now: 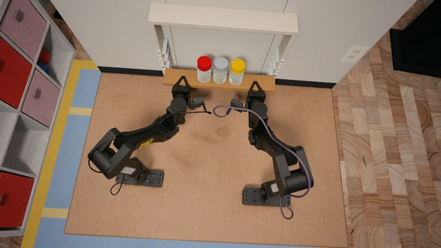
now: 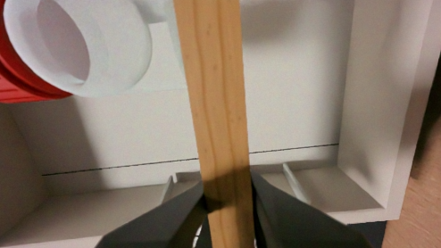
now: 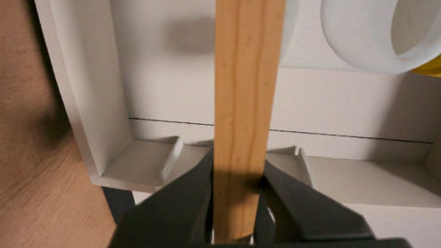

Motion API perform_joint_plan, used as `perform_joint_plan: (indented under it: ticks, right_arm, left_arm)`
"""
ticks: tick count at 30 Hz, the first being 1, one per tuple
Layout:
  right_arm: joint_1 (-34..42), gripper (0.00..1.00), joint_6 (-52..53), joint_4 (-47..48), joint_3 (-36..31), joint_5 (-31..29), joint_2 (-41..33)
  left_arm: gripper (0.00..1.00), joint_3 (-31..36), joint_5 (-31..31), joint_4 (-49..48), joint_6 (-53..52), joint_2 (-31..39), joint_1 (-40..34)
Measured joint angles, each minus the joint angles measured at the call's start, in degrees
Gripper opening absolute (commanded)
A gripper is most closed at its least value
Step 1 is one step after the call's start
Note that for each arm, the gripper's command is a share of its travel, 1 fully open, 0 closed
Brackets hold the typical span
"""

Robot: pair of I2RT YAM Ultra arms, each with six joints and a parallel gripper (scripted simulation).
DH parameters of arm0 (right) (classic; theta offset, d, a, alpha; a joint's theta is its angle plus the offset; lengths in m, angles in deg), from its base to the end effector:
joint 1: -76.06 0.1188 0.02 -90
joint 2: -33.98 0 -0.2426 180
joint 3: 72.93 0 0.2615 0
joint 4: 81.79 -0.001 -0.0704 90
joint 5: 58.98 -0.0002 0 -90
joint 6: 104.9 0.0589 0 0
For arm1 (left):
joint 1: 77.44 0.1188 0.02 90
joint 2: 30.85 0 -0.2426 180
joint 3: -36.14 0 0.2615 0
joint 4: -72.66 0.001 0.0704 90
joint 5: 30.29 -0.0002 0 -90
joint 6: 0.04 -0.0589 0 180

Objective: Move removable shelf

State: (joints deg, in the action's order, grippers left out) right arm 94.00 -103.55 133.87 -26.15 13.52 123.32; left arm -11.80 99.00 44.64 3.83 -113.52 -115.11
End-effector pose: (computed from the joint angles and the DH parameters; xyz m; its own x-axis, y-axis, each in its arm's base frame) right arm 0.3243 0.0874 0.1691 0.0071 -0.9999 0.0127 -0.1145 -0.0135 -0.9933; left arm 0.2760 -0.1647 0.1967 -0.0310 0.9995 0.0068 0.0906 -0.0040 0.9959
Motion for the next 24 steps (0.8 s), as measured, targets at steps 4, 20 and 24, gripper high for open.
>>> perform_joint_plan:
  ticks: [4, 20, 24]
  right_arm:
    - [0.0, 0.00, 0.1, 1.0, -0.6, 0.0, 0.9]
    - [0.0, 0.00, 0.3, 4.6, -1.7, 0.0, 3.3]
    - [0.0, 0.00, 0.3, 5.5, -2.1, 0.0, 3.9]
  left_arm:
    - [0.00, 0.6, -0.1, -0.9, 0.0, -0.7, 0.0]
    - [0.00, 2.1, -0.1, -4.4, 0.0, -2.7, 0.0]
    - [0.00, 2.4, -0.1, -5.3, 0.0, -3.3, 0.0]
